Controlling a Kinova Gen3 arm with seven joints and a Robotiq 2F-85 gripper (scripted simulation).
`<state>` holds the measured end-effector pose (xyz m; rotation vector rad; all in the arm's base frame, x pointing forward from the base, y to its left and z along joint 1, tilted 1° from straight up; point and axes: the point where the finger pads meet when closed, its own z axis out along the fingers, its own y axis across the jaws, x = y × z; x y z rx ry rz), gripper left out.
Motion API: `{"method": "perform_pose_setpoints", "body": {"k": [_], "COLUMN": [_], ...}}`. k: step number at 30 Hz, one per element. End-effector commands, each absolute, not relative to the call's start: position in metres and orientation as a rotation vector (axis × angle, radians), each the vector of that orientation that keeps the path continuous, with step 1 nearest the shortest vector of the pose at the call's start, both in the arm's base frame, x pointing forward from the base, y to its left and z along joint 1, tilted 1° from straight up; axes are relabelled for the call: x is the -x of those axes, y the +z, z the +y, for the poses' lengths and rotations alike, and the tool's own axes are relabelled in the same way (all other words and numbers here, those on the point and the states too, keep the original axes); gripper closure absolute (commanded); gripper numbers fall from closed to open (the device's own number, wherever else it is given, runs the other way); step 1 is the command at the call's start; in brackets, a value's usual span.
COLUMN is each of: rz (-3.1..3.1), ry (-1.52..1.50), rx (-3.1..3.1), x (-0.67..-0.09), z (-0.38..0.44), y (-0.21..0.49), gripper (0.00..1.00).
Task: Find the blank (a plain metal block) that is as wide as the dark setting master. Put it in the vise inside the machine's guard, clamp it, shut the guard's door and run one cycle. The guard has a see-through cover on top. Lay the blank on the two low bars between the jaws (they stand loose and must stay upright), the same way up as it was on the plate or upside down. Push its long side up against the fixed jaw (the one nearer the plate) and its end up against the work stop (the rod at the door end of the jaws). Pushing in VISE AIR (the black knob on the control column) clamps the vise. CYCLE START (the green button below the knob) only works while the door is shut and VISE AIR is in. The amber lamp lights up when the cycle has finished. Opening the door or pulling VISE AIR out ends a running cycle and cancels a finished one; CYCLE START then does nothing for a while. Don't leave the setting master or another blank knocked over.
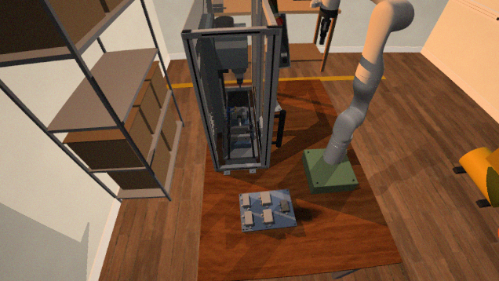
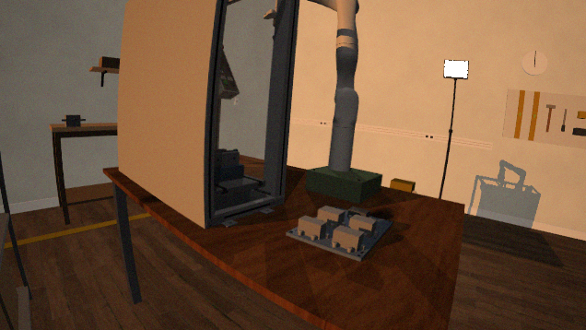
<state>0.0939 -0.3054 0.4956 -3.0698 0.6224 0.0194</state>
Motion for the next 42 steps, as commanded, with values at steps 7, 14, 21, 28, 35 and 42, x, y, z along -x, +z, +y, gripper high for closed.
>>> {"method": "perform_pose_setpoints", "body": {"k": [7, 14, 21, 28, 35, 42], "rz": [0.623, 0.623, 0.623, 0.623, 0.623, 0.623], "ry": [0.018, 0.018, 0.018, 0.018, 0.018, 0.018], "rx": [3.071, 3.071, 3.071, 3.071, 3.071, 3.070], "x": [-0.103, -0.103, -0.106, -0.112, -0.112, -0.121], "z": [-0.246, -0.246, -0.222, -0.187, -0.187, -0.127], "y": [0.497, 0.497, 0.497, 0.497, 0.497, 0.498], "gripper": [0.90, 0.90, 0.90, 0.90, 0.90, 0.90]}}
